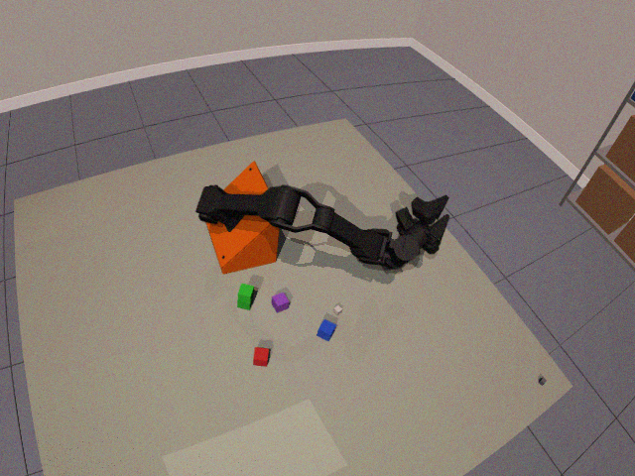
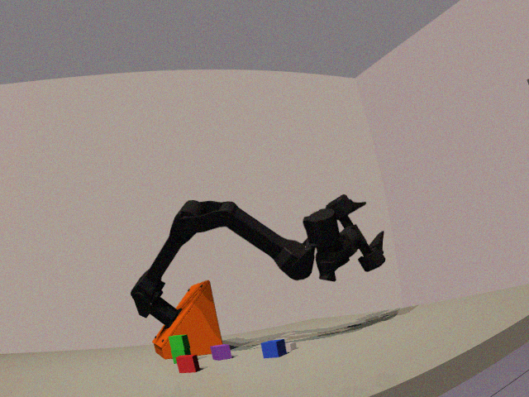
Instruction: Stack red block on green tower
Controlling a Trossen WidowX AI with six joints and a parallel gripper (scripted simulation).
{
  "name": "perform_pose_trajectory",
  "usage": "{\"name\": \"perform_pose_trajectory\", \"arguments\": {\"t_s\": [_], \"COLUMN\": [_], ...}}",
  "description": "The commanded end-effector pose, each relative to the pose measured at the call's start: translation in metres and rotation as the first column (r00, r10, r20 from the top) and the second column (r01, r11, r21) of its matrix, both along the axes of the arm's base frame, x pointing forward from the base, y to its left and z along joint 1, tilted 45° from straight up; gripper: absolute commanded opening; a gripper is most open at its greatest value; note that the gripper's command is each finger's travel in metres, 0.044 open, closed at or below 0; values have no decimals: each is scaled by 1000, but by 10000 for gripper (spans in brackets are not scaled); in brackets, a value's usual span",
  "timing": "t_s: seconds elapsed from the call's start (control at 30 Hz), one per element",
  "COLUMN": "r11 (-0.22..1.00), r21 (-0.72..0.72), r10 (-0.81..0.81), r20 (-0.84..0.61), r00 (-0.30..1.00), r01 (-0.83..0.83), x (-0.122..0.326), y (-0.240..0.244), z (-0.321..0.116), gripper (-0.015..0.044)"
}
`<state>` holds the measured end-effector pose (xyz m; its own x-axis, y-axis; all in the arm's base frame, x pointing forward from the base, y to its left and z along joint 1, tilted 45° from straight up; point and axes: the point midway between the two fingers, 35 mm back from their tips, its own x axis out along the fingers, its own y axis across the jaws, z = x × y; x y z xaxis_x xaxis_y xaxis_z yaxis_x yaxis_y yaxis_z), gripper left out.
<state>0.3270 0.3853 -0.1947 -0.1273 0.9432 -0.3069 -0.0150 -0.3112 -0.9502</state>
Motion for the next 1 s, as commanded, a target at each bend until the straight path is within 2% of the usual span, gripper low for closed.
{"name": "perform_pose_trajectory", "arguments": {"t_s": [0.0, 0.13, 0.23, 0.47, 0.6, 0.73, 0.97], "r11": [1000, 979, 929, 710, 536, 342, -9], "r21": [-5, -120, -232, -499, -636, -750, -874], "r10": [-8, -182, -349, -702, -841, -911, -847], "r20": [-9, -171, -293, -451, -458, -413, -251], "r00": [1000, 968, 890, 551, 287, 3, -469], "r01": [8, 163, 288, 497, 555, 567, 485], "x": [1, 29, 51, 94, 112, 124, 133], "y": [0, -10, -21, -60, -89, -121, -184], "z": [0, 2, 4, 12, 19, 28, 51], "gripper": [426, 440, 440, 440, 440, 440, 440]}}
